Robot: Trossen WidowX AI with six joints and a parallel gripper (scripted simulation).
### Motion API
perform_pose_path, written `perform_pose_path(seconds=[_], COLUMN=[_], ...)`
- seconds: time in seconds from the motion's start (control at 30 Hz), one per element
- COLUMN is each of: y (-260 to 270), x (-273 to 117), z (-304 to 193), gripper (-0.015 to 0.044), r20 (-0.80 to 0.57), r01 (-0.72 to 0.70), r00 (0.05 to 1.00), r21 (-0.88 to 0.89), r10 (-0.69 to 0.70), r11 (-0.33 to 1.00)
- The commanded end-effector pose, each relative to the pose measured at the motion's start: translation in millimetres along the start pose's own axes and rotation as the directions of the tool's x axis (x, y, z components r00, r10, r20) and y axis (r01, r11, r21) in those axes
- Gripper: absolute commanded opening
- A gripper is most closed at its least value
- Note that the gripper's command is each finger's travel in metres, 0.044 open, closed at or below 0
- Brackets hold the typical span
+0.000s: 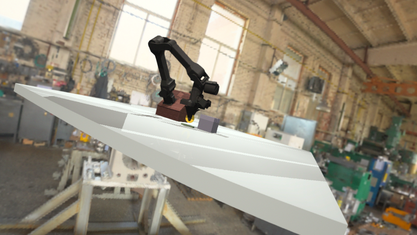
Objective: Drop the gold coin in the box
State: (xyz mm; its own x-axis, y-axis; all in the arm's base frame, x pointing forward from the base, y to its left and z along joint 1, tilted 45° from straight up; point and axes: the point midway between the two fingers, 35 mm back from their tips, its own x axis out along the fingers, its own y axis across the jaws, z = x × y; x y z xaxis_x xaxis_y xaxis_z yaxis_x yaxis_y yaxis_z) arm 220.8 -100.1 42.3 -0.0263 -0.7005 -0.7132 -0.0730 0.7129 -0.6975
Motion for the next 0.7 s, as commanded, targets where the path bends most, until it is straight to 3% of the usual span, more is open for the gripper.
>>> perform_pose_path(seconds=[0.0, 0.67], y=[0, 1], x=[-9, -58], z=[2, 1], gripper=[0.0, 0.0], r20=[0.002, 0.001], r01=[-0.007, -0.006], r00=[1.0, 1.0], r21=[0.008, 0.008], r10=[0.006, 0.006], r11=[1.0, 1.0])
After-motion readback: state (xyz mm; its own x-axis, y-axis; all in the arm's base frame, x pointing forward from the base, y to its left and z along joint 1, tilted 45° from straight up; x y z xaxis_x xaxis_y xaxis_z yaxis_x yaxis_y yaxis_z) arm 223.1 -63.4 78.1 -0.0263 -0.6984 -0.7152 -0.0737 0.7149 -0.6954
